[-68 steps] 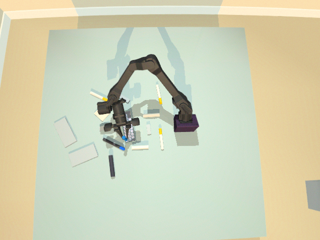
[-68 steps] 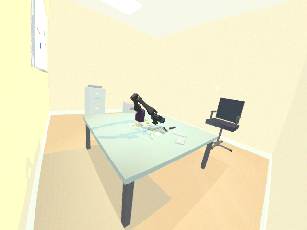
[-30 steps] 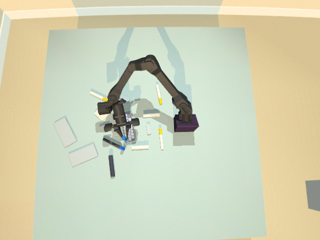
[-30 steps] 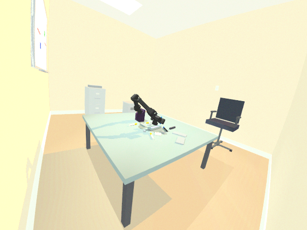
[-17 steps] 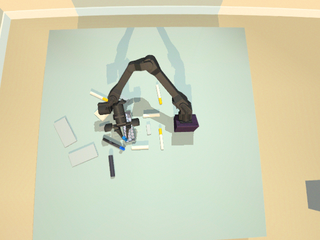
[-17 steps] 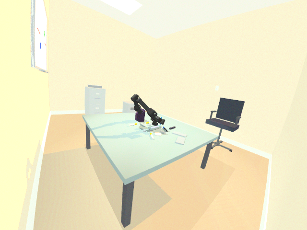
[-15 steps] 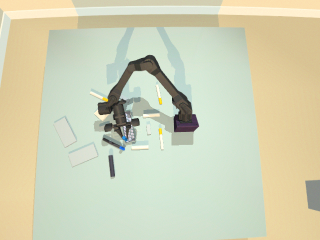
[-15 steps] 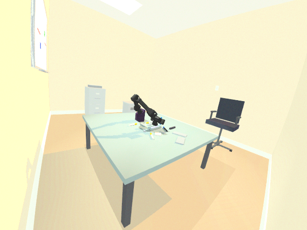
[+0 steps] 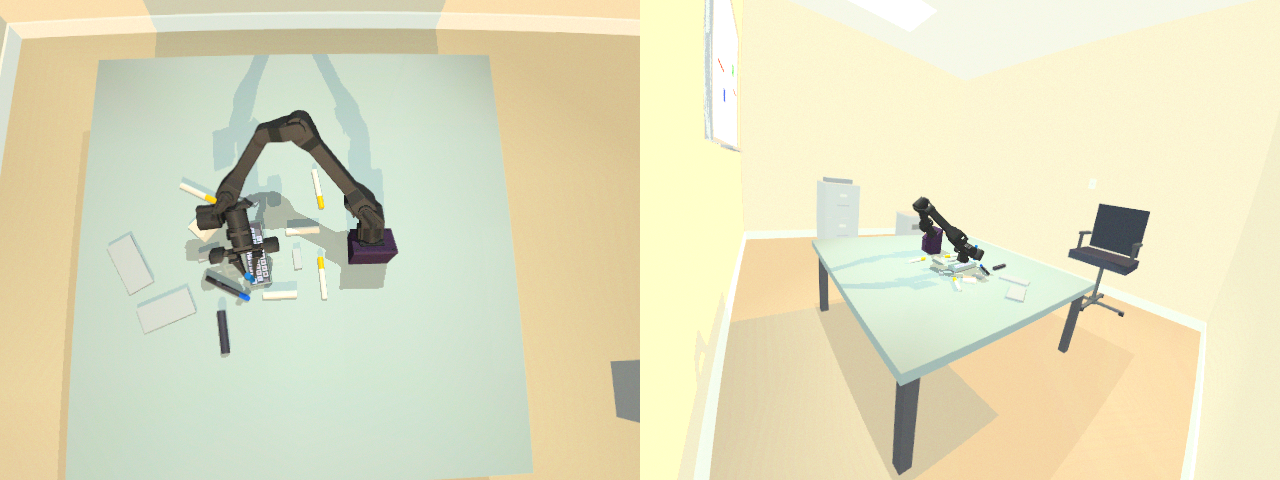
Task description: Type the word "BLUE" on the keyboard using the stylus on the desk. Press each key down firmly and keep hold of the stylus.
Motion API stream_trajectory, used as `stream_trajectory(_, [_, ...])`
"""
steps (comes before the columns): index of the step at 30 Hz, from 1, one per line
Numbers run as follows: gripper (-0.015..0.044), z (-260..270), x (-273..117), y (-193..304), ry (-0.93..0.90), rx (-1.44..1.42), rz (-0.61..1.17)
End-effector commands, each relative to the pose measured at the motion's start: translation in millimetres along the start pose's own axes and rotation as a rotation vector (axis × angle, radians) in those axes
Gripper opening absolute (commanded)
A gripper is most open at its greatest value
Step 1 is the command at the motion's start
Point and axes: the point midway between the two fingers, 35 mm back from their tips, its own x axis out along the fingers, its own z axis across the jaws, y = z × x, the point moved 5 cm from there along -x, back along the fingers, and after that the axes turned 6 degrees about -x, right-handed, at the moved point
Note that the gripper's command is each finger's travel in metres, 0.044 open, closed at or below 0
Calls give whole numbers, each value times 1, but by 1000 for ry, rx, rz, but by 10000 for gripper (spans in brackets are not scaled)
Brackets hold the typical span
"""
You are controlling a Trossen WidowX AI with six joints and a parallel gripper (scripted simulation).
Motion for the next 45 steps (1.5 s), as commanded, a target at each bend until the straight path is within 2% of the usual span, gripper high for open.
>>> stream_trajectory(1, [81,0,0,0,0,-5,-4])
stream_trajectory(10, [81,3,-18,31,-1,-5,-3])
stream_trajectory(15, [85,3,-17,30,0,-14,-6])
stream_trajectory(21, [45,3,-17,30,0,-14,-6])
stream_trajectory(23, [0,2,-20,29,0,-13,-6])
stream_trajectory(31, [0,-16,-53,16,0,-5,-4])
stream_trajectory(45, [0,-20,-43,-1,1,-4,-5])
